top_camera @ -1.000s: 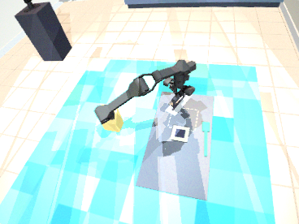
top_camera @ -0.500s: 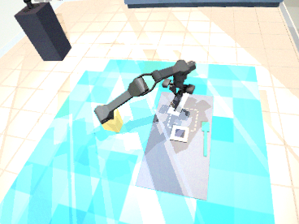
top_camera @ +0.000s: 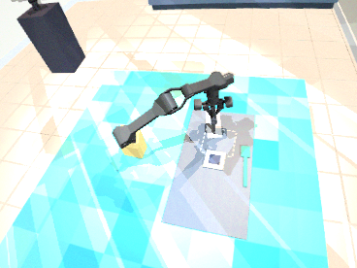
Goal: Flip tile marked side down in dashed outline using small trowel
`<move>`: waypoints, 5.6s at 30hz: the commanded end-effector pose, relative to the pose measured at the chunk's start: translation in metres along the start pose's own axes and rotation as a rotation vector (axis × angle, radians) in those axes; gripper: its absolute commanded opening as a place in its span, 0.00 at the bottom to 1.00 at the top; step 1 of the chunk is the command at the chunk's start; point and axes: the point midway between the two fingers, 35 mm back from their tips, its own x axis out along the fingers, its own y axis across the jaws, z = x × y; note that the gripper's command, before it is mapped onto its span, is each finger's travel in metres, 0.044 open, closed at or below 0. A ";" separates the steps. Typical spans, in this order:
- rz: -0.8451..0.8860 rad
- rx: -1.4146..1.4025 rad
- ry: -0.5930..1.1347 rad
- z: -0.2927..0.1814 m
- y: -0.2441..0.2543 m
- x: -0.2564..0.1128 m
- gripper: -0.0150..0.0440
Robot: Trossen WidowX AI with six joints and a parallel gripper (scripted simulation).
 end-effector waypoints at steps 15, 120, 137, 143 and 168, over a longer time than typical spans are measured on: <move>0.002 -0.153 0.001 0.000 0.001 0.000 0.71; -0.293 1.738 -0.652 0.049 0.011 -0.031 0.76; -0.188 2.205 -0.939 0.039 0.022 -0.030 0.76; -0.157 2.290 -0.984 0.037 0.026 -0.025 0.76; 0.080 2.748 -1.264 0.015 0.050 -0.007 0.76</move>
